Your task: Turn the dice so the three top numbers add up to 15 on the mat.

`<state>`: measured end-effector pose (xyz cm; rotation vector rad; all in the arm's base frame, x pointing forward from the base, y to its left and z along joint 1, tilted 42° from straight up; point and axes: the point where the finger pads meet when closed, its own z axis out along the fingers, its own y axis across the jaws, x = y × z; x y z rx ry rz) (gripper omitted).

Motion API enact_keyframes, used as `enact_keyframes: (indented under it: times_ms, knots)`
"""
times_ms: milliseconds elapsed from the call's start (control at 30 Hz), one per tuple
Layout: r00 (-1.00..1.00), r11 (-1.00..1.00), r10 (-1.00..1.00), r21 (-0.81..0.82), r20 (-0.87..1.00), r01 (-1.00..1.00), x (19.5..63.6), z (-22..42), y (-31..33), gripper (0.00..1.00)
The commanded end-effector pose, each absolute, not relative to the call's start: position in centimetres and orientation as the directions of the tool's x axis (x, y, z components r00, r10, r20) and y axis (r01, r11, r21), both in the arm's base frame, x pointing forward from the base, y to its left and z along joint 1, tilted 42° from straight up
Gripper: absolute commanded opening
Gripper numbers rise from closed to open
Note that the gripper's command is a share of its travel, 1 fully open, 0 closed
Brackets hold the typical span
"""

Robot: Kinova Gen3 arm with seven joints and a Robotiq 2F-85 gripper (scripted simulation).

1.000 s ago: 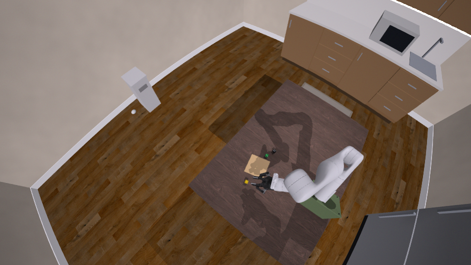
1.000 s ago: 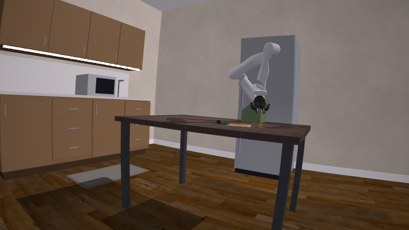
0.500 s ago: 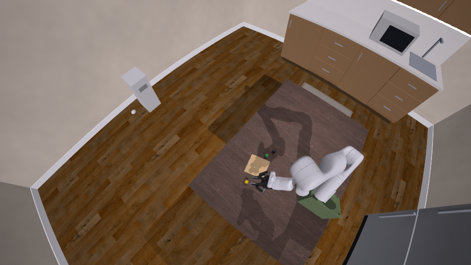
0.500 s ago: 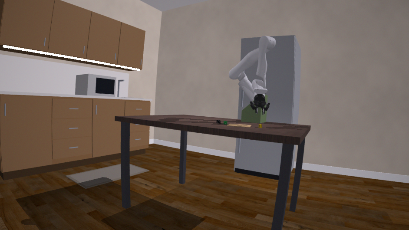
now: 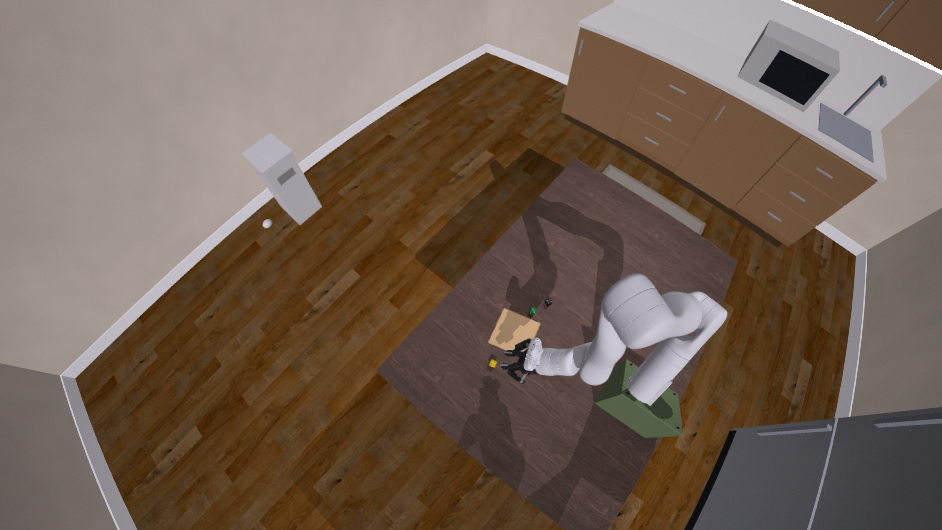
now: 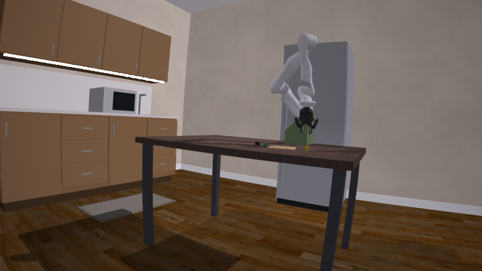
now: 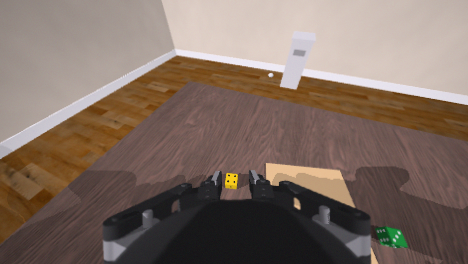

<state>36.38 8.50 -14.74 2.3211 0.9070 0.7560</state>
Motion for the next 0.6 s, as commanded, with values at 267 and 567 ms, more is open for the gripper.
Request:
enact_keyframes:
  times_ms: [267, 567]
  knots:
    - [0.706, -0.653, 0.671, 0.63, 0.225, 0.42, 37.66, -13.97, 10.52, 0.35]
    - [0.758, -0.653, 0.634, 0.63, 0.152, 0.42, 38.01, -13.84, 10.72, 0.35]
